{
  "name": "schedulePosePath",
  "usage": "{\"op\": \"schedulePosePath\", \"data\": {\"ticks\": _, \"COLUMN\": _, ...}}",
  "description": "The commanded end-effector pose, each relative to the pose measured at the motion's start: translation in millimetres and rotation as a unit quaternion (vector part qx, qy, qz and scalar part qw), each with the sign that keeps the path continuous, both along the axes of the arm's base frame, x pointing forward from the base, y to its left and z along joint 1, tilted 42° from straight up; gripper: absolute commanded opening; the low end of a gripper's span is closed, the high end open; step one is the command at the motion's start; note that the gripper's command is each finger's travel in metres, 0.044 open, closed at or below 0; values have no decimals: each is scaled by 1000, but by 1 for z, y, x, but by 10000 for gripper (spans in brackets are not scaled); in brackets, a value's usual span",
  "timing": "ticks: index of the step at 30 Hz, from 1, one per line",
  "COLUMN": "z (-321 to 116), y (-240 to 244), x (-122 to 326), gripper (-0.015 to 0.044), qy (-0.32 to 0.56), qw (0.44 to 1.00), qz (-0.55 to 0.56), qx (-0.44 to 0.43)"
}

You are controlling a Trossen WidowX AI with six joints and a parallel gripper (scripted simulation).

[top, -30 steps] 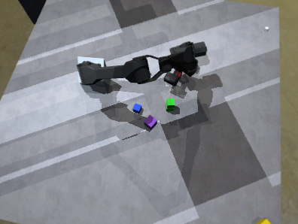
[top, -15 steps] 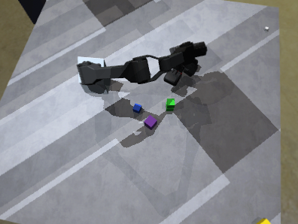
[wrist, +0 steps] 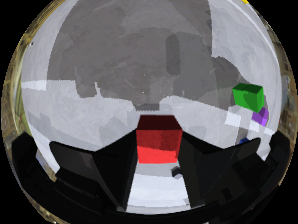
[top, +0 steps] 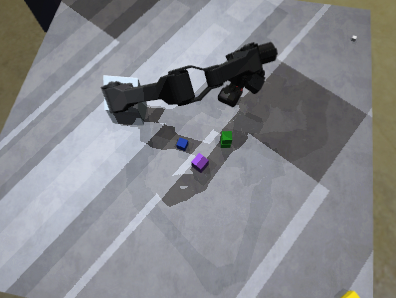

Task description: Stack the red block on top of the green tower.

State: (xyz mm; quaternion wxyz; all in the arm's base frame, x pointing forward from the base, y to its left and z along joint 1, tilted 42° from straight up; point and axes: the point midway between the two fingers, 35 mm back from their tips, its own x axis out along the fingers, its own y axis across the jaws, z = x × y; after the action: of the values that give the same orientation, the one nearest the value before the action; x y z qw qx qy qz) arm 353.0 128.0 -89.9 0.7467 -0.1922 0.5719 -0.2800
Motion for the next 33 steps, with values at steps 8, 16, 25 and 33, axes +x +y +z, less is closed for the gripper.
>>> {"op": "schedulePosePath", "data": {"ticks": 8, "z": 46, "y": 40, "x": -10, "gripper": 0, "qy": -4, "qw": 1000, "qz": -1, "qx": 6}}
{"op": "schedulePosePath", "data": {"ticks": 16, "z": 53, "y": 46, "x": -12, "gripper": 0, "qy": -3, "qw": 1000, "qz": -1, "qx": 6}}
{"op": "schedulePosePath", "data": {"ticks": 25, "z": 83, "y": 17, "x": -2, "gripper": 0, "qy": -2, "qw": 1000, "qz": -1, "qx": 9}}
{"op": "schedulePosePath", "data": {"ticks": 33, "z": 118, "y": -23, "x": 5, "gripper": 0, "qy": -2, "qw": 1000, "qz": 0, "qx": 9}}
